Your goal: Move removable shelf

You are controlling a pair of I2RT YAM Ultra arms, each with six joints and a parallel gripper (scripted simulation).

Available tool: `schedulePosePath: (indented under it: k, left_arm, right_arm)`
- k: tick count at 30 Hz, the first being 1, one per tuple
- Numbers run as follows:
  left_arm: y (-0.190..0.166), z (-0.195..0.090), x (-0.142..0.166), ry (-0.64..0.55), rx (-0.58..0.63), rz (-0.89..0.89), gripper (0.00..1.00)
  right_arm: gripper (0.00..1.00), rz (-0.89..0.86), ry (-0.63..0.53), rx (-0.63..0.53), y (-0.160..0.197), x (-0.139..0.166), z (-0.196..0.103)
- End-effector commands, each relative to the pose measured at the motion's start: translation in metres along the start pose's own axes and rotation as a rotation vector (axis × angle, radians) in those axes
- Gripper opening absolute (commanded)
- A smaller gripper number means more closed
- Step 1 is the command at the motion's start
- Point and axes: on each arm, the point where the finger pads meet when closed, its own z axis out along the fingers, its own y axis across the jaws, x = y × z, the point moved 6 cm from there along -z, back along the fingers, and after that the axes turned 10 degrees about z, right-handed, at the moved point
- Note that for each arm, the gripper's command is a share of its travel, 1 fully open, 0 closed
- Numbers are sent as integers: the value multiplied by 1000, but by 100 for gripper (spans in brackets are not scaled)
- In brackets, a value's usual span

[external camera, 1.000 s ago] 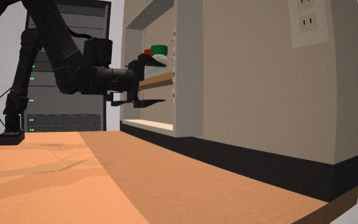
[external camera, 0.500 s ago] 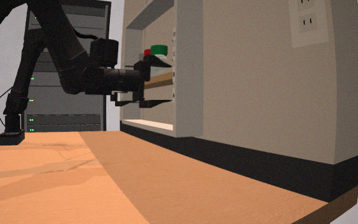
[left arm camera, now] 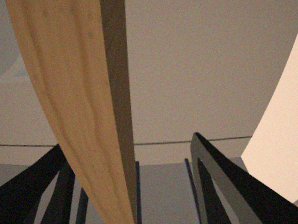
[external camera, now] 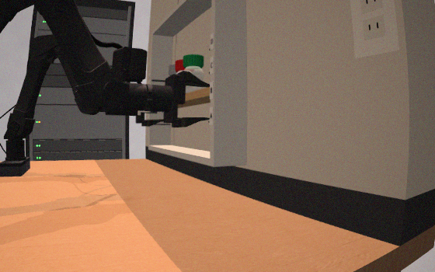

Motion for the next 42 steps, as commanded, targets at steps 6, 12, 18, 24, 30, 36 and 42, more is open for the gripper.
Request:
schedulePosePath:
  k: [6,12,18,24,30,36,42]
  left_arm:
    - [9,6,2,0,-21,-6,67]
    - [9,6,2,0,-21,-6,56]
    - [9,6,2,0,-21,-6,42]
    - [9,6,2,0,-21,-6,33]
    - [9,6,2,0,-21,-6,20]
    - [9,6,2,0,-21,-6,7]
    - [10,6,2,0,-21,-6,0]
  right_arm:
    - [67,17,-8,29,-13,-2,6]
    - [56,17,-8,29,-13,-2,6]
    - [42,17,-8,29,-13,-2,6]
    - [33,17,-8,29,-13,-2,6]
    - [20,17,-8,29,-13,-2,6]
    - [7,17,-8,29,-13,-2,6]
    - [0,17,-8,29,-13,-2,6]
